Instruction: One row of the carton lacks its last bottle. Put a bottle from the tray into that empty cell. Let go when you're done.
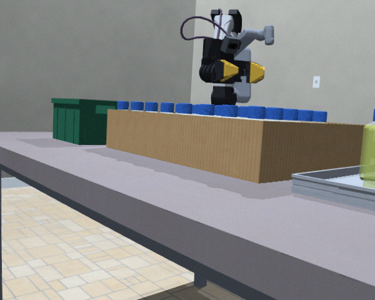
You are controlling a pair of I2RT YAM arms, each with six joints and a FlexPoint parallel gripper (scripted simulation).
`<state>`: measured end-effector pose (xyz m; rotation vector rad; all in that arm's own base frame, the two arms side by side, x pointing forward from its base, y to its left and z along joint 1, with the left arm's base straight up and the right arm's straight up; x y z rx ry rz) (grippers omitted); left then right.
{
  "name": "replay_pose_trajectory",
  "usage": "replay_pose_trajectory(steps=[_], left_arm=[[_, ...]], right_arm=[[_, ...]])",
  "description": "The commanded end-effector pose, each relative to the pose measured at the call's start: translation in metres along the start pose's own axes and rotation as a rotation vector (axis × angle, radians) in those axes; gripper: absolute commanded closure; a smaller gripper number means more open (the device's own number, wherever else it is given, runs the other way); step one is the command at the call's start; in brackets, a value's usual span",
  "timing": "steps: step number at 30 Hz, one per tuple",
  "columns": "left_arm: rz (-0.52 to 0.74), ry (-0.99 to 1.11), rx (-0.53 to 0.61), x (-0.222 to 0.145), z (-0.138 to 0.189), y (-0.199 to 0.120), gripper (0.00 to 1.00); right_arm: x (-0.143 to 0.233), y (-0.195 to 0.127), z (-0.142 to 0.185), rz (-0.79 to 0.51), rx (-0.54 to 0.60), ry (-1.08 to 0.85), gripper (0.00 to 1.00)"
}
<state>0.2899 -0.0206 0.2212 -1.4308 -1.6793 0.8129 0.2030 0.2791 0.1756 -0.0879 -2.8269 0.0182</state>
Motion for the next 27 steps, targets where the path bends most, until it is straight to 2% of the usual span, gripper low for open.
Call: replay_pose_trajectory(steps=[1,3,10,13,18,20,22,27], left_arm=[[-0.020,-0.035,-0.046,-0.008,-0.014,-0.015,0.83],[-0.020,-0.035,-0.046,-0.008,-0.014,-0.015,0.83],[-0.005,-0.016,-0.056,-0.053,-0.009,-0.029,0.83],[0.010,0.006,-0.062,-0.079,-0.006,-0.036,0.83],[0.053,0.073,-0.075,-0.130,-0.002,-0.051,0.83],[0.053,0.073,-0.075,-0.130,-0.002,-0.051,0.83],[0.070,0.105,-0.078,-0.152,0.002,-0.057,0.83],[0.110,0.173,-0.088,-0.203,0.009,-0.072,0.83]], right_arm=[[0.006,-0.004,0.003,0.075,0.118,0.056,0.00],[0.006,-0.004,0.003,0.075,0.118,0.056,0.00],[0.031,-0.021,-0.020,0.167,0.198,0.076,0.00],[0.040,-0.028,-0.026,0.205,0.231,0.087,0.00],[0.061,-0.037,-0.053,0.263,0.262,0.078,0.00],[0.061,-0.037,-0.053,0.263,0.262,0.078,0.00],[0.070,-0.042,-0.064,0.305,0.308,0.086,0.00],[0.093,-0.052,-0.091,0.359,0.333,0.088,0.00]])
Point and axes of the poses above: on each arm, the point where the finger pads meet when closed, its own y axis out along the fingers, its own x axis across the jaws, z = x × y, the point moved 3 cm from there along -y, back along the fingers, and after that the axes turned 15 degrees about y, right-handed, at the moved point
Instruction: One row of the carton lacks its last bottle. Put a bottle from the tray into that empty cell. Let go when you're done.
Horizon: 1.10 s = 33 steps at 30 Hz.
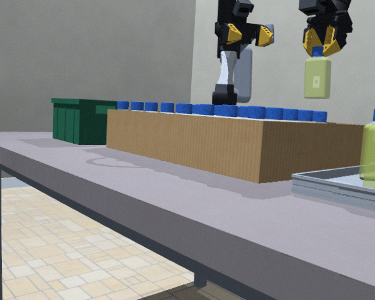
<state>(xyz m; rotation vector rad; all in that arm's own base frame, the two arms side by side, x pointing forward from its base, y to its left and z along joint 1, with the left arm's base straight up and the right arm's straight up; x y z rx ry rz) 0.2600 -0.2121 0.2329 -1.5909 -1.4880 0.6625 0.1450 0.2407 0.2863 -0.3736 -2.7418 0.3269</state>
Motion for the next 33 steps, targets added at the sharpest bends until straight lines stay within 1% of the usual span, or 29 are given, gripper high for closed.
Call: replay_pose_trajectory(steps=[1,7,8,10,12,16,19,28,31,33], left_arm=[[0.005,-0.018,-0.044,-0.026,-0.013,-0.015,0.83],[0.054,0.015,-0.073,-0.074,-0.016,-0.020,0.83],[0.059,0.020,-0.076,-0.081,-0.015,-0.020,0.83],[0.059,0.020,-0.076,-0.081,-0.015,-0.020,0.83],[0.067,0.032,-0.078,-0.096,-0.012,-0.016,0.83],[0.076,0.049,-0.079,-0.113,-0.001,-0.008,0.83],[0.086,0.046,-0.087,-0.112,0.006,-0.008,0.83],[0.095,0.041,-0.095,-0.113,0.016,-0.004,0.83],[0.080,0.060,-0.079,-0.111,0.024,0.001,0.83],[0.083,0.064,-0.082,-0.111,0.022,-0.002,0.83]], right_arm=[[0.007,-0.012,-0.006,0.134,0.161,0.046,0.00],[0.032,-0.034,-0.032,0.202,0.219,0.051,0.00],[0.037,-0.042,-0.038,0.210,0.217,0.046,0.00],[0.037,-0.042,-0.038,0.210,0.217,0.046,0.00],[0.047,-0.055,-0.048,0.253,0.256,0.044,0.00],[0.063,-0.068,-0.069,0.258,0.252,0.022,0.00],[0.069,-0.072,-0.077,0.250,0.243,0.014,0.00],[0.073,-0.069,-0.078,0.246,0.265,0.011,0.00],[0.074,-0.069,-0.077,0.251,0.273,0.013,0.00],[0.073,-0.069,-0.077,0.255,0.276,0.014,0.00]])
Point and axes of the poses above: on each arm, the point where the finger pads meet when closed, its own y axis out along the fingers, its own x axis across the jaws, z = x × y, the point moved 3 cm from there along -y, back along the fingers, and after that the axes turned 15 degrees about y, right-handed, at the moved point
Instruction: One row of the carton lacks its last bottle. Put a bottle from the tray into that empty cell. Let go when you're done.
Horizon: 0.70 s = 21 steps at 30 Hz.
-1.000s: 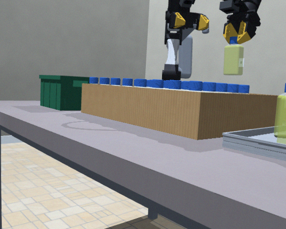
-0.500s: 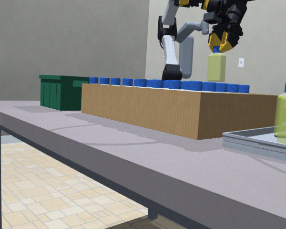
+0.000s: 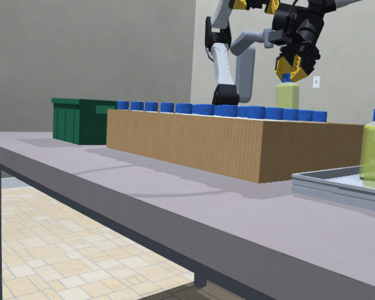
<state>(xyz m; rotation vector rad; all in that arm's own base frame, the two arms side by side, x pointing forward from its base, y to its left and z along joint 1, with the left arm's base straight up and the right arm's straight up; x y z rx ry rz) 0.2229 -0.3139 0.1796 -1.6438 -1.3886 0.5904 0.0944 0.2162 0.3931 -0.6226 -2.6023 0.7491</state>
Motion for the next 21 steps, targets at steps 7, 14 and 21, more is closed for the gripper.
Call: replay_pose_trajectory(steps=[7,14,21], left_arm=[[0.038,-0.035,-0.077,0.001,-0.017,-0.022,0.83],[0.047,-0.055,-0.093,0.000,-0.027,-0.028,0.83],[0.056,-0.059,-0.107,0.000,-0.015,-0.019,0.83]], right_arm=[[0.000,-0.007,-0.001,0.017,0.006,0.009,0.00],[0.000,-0.007,-0.001,0.017,0.007,0.008,0.00],[0.000,-0.005,0.000,0.012,0.005,0.007,0.00]])
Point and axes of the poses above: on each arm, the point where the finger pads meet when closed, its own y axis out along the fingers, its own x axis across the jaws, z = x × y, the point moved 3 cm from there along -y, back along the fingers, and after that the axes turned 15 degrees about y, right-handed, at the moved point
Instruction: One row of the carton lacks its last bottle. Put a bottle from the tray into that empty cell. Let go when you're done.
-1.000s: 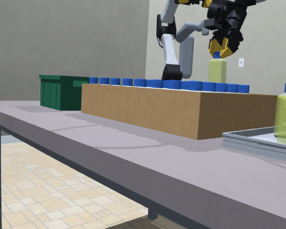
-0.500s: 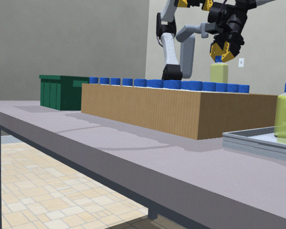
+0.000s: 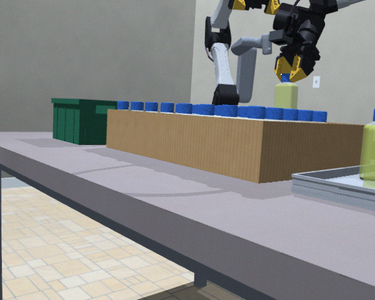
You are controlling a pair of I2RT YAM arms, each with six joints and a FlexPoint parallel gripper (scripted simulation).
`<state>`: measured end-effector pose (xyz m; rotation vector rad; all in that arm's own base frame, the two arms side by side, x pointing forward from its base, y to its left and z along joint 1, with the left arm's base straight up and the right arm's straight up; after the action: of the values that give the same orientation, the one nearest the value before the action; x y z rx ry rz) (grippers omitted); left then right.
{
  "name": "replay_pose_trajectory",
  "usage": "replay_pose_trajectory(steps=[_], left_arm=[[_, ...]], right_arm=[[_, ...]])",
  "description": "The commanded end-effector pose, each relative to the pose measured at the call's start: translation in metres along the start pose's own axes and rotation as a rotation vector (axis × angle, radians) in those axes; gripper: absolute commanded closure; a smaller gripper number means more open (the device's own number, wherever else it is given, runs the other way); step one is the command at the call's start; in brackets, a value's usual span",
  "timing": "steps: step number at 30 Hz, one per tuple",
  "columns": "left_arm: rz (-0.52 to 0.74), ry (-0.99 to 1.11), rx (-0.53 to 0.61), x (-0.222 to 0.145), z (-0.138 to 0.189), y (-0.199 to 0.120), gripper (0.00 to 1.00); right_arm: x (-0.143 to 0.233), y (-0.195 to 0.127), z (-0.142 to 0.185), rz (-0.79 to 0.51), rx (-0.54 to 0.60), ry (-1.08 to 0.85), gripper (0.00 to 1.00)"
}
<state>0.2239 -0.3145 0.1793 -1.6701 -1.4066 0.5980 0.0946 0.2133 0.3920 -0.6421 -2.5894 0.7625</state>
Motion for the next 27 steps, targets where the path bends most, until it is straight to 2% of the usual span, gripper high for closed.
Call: replay_pose_trajectory(steps=[1,16,20,27], left_arm=[[0.052,-0.046,-0.089,-0.0010,-0.0180,-0.0216,0.83],[0.052,-0.047,-0.090,-0.0008,-0.0184,-0.0219,0.83],[0.016,-0.010,-0.025,-0.0021,-0.0153,-0.0124,0.83],[0.042,-0.042,-0.066,-0.0012,-0.0186,-0.0193,0.83]], right_arm=[[0.0016,-0.0031,-0.0022,-0.003,-0.005,0.000,0.00],[0.0016,-0.0032,-0.0022,-0.003,-0.004,0.000,0.00],[0.0016,-0.0032,-0.0022,-0.003,-0.004,0.000,0.00],[0.0016,-0.0032,-0.0022,-0.003,-0.004,0.000,0.00]])
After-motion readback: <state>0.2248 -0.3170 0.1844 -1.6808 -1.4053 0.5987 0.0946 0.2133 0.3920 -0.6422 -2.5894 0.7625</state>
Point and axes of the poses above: on each arm, the point where the finger pads meet when closed, its own y axis out along the fingers, its own x axis across the jaws, z = x × y, the point moved 3 cm from there along -y, back along the fingers, and after that the axes turned 15 degrees about y, right-handed, at the moved point
